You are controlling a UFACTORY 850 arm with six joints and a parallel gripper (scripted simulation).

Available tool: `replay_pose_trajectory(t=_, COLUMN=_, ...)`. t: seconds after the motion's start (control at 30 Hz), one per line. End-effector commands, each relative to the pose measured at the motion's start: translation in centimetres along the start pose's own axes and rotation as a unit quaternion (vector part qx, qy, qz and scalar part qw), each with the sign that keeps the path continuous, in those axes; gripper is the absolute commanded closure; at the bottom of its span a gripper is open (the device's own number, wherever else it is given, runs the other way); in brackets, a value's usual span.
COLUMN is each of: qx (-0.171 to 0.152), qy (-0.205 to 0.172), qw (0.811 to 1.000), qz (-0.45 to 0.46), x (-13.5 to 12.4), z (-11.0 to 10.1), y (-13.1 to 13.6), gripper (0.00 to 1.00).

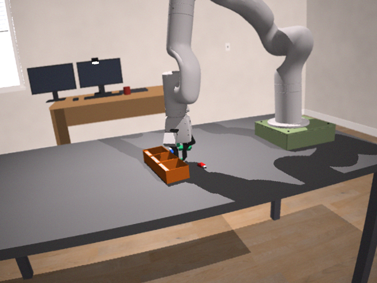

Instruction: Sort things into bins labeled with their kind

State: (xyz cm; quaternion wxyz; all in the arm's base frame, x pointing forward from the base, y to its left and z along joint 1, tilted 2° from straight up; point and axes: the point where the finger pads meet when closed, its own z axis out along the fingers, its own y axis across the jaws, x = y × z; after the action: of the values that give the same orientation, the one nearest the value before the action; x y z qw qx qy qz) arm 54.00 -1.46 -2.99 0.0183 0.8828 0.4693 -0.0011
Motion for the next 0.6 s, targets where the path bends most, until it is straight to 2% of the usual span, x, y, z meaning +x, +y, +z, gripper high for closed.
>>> replay_pose_trajectory(t=0.0, qx=-0.001, qy=0.0, qw=1.0, qz=0.0, x=0.03, z=0.5, y=0.05, gripper=0.77)
replay_pose_trajectory(t=0.57, qx=-0.001, qy=0.0, qw=1.0, qz=0.0, x=0.02, z=0.9, y=0.02, gripper=0.77)
